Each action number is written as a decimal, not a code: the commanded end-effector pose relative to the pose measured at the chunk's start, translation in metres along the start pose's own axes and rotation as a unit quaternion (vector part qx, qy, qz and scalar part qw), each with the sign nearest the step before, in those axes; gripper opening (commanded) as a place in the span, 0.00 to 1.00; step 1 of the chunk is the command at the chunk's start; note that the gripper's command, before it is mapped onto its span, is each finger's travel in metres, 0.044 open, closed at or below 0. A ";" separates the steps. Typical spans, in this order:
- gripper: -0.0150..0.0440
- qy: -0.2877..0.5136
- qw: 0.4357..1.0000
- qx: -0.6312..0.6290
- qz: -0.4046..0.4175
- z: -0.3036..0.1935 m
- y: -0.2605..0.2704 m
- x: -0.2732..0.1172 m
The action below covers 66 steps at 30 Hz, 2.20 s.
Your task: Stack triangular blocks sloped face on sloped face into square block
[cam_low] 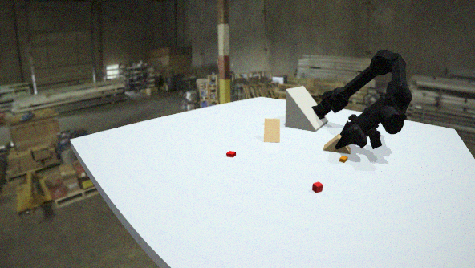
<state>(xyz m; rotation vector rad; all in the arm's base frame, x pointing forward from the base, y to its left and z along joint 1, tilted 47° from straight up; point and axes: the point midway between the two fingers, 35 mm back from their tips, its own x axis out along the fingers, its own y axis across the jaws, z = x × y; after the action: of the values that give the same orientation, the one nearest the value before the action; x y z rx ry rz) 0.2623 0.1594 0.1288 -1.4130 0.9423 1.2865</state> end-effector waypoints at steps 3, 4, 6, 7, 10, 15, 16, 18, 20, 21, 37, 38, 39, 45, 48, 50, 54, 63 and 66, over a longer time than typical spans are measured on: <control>0.25 0.000 1.000 -0.001 0.000 -0.011 -0.003 -0.011; 0.25 0.000 1.000 -0.001 0.000 -0.014 -0.003 -0.014; 0.25 0.000 1.000 -0.001 0.000 -0.021 -0.004 -0.021; 0.25 0.001 1.000 -0.001 0.000 -0.025 -0.004 -0.024; 0.25 0.001 1.000 -0.001 0.000 -0.035 -0.005 -0.034; 0.25 0.002 1.000 -0.001 0.001 -0.053 -0.004 -0.051; 0.25 0.002 1.000 -0.001 0.001 -0.056 -0.003 -0.055; 0.25 0.002 1.000 -0.001 0.001 -0.063 -0.002 -0.061; 0.25 0.003 1.000 -0.001 0.001 -0.069 -0.001 -0.068; 0.25 0.003 1.000 -0.001 0.001 -0.070 0.000 -0.069; 0.25 -0.023 0.981 0.192 0.025 -0.071 0.002 -0.062; 0.25 -0.025 0.977 0.208 0.027 -0.071 0.002 -0.061; 0.25 -0.027 0.974 0.224 0.030 -0.071 0.002 -0.061; 0.25 -0.038 0.946 0.320 0.046 -0.071 0.003 -0.059; 0.25 -0.042 0.928 0.367 0.054 -0.072 0.004 -0.058; 0.25 -0.045 0.915 0.397 0.060 -0.072 0.004 -0.057; 0.25 -0.049 0.885 0.457 0.073 -0.072 0.005 -0.056; 0.25 -0.055 0.804 0.584 0.102 -0.073 0.006 -0.054; 0.25 -0.055 0.772 0.623 0.113 -0.073 0.006 -0.053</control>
<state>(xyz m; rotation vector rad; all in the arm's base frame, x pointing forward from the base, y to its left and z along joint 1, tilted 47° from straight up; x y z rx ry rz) 0.2661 0.0842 0.1806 -0.2483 1.4516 0.6161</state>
